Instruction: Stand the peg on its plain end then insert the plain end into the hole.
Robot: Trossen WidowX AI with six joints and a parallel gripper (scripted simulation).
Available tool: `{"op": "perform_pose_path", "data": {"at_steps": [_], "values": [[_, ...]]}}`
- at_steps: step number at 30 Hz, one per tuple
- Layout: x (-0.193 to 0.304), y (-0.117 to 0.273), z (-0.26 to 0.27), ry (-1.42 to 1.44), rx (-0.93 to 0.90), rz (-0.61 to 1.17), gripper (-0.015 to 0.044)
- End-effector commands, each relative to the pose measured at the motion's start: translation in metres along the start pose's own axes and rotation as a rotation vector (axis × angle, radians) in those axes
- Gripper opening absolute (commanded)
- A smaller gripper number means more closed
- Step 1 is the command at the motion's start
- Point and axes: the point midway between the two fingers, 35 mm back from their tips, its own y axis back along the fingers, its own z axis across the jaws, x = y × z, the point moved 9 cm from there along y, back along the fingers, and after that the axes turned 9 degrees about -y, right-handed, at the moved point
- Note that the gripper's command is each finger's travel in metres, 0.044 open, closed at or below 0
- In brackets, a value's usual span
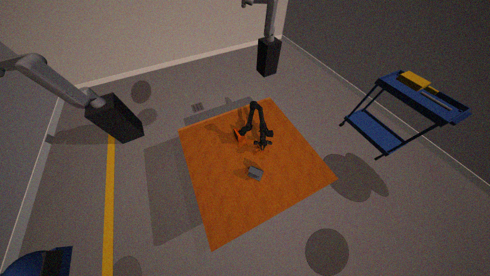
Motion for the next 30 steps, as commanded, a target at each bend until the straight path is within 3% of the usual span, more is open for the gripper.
{"op": "perform_pose_path", "data": {"at_steps": [1,30], "values": [[0.003,0.003,-0.001,-0.004,-0.012,-0.034,0.0049],[0.037,0.015,-0.006,-0.008,-0.050,-0.281,0.0049]]}}
